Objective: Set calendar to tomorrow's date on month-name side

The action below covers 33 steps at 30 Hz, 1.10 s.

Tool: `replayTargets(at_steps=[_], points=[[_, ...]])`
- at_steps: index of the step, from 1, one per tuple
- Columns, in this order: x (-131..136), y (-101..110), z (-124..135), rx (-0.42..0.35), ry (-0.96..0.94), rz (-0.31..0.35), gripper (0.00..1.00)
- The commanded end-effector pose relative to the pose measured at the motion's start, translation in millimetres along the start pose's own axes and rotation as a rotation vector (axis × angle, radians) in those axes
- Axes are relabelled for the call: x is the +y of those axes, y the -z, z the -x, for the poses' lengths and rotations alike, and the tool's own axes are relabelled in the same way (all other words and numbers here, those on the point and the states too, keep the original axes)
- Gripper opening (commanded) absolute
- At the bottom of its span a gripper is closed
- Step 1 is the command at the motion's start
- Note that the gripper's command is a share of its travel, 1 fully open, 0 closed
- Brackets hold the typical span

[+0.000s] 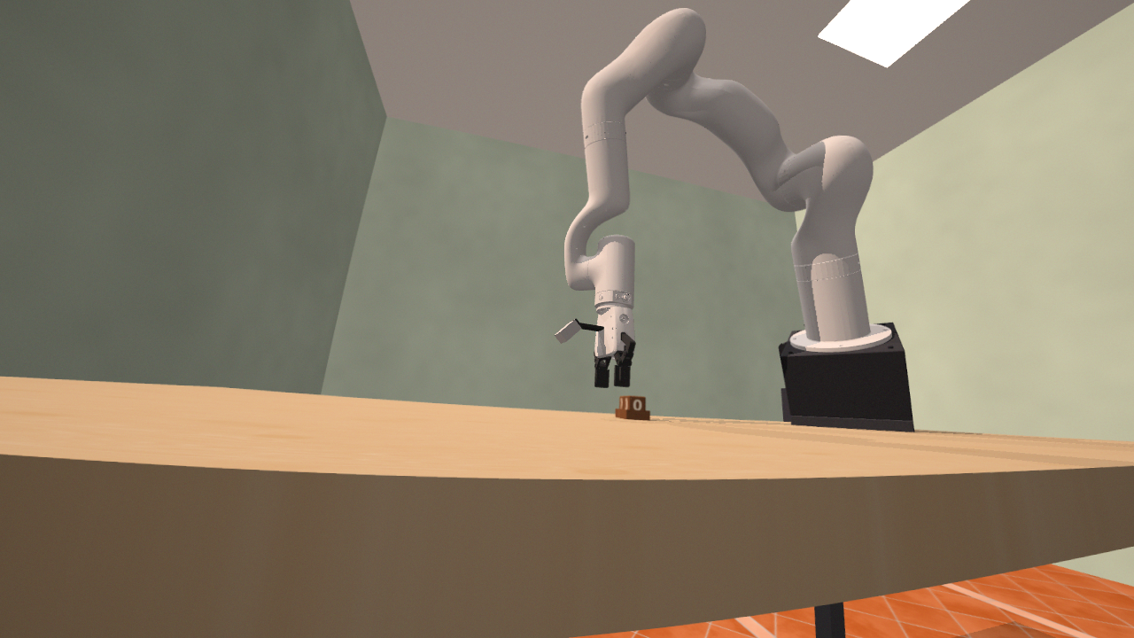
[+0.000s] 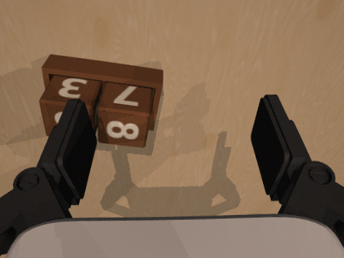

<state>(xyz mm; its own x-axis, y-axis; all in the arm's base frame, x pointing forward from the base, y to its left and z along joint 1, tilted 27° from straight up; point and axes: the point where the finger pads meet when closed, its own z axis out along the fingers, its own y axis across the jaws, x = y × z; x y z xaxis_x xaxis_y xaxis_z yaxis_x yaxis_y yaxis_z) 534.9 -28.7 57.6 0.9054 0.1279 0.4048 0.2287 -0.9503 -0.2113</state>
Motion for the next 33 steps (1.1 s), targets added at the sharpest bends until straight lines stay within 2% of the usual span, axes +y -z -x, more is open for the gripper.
replayTargets(at_steps=[1, 10, 14, 19, 27, 31, 33], points=[[2, 1, 13, -0.007, -0.09, -0.004, 1.0], [2, 1, 16, -0.007, -0.172, -0.003, 1.0], [2, 1, 19, -0.007, -0.335, -0.003, 1.0], [4, 1, 33, -0.007, -0.352, -0.003, 1.0], [4, 1, 34, -0.008, -0.433, -0.002, 1.0], [4, 1, 37, -0.008, -0.596, -0.002, 1.0], [4, 1, 41, -0.008, -0.614, -0.002, 1.0]])
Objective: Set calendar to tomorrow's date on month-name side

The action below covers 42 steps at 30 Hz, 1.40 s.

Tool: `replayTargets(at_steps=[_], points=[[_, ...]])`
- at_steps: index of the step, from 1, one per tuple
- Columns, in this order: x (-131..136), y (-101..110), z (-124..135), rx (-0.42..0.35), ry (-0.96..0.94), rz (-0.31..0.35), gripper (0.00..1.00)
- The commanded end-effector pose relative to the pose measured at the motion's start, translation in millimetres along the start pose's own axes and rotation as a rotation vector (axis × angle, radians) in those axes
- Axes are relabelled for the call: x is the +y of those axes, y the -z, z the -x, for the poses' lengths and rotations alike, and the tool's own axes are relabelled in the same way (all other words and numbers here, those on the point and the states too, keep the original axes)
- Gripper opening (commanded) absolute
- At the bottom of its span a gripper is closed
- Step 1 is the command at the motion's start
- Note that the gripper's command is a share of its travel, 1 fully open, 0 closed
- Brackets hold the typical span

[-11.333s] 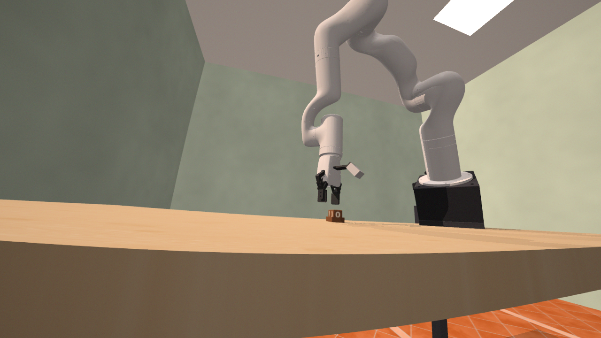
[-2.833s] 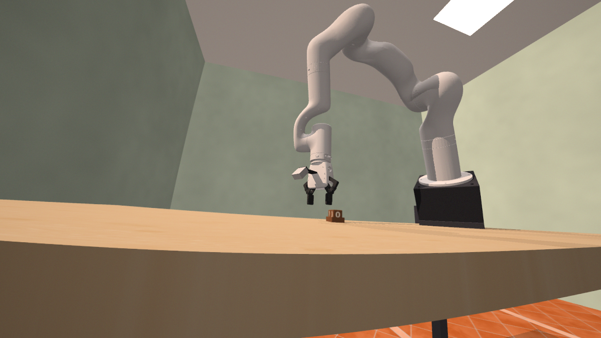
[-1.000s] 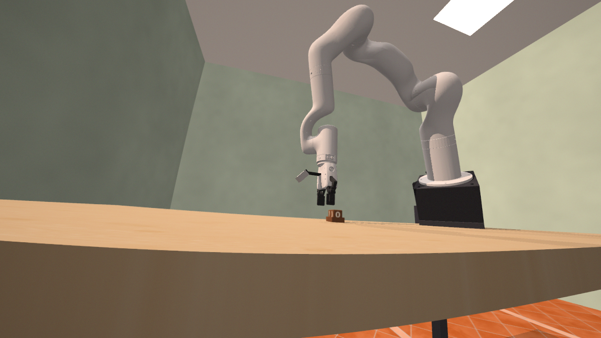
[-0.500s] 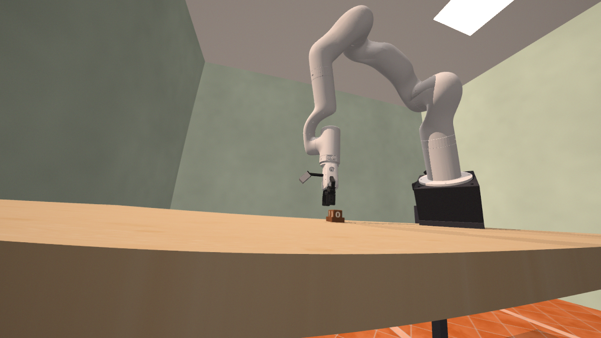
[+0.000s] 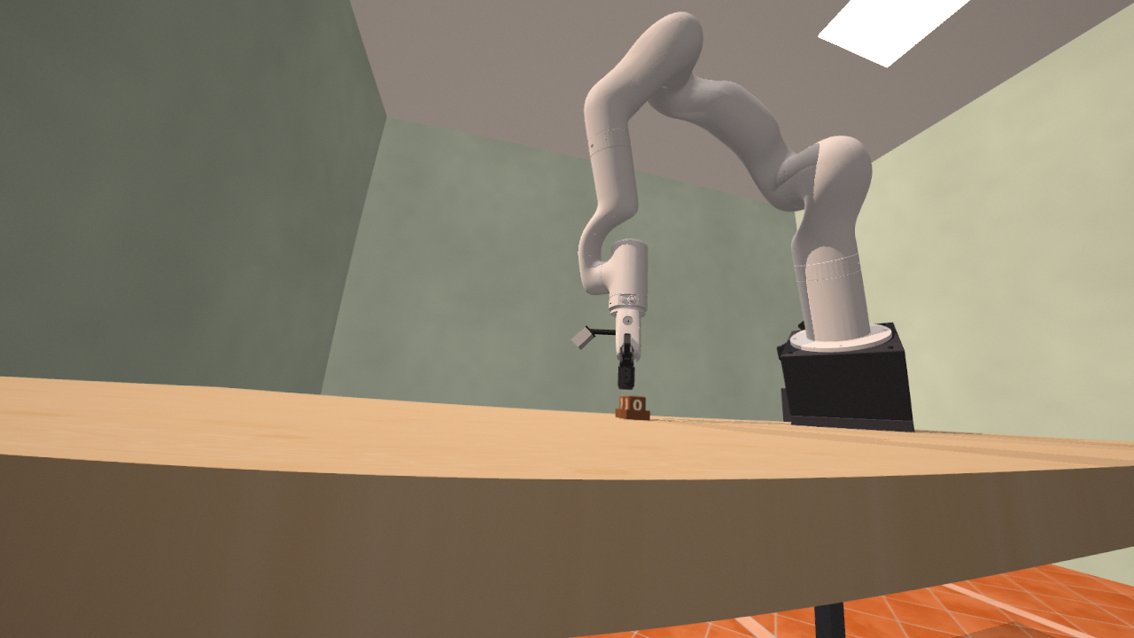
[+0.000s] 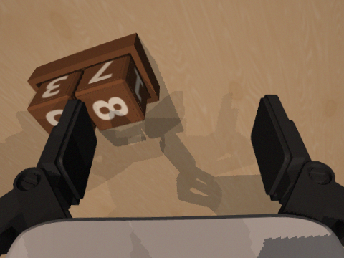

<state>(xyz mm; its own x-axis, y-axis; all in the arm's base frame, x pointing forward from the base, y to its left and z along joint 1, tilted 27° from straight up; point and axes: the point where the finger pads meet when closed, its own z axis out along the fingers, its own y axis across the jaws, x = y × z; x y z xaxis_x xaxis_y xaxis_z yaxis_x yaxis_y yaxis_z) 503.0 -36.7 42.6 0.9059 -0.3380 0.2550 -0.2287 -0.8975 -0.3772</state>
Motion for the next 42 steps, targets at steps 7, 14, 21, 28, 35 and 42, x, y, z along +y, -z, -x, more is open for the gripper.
replayTargets(at_steps=[7, 14, 21, 28, 35, 42], points=[[9, 0, 13, -0.007, -0.142, -0.001, 1.0], [11, 0, 16, -0.007, -0.324, 0.0, 1.0], [19, 1, 28, -0.007, -0.382, 0.0, 1.0], [20, 1, 30, -0.007, -0.499, 0.0, 1.0], [29, 1, 43, -0.007, -0.643, 0.001, 1.0], [30, 1, 43, -0.007, -0.643, 0.001, 1.0]])
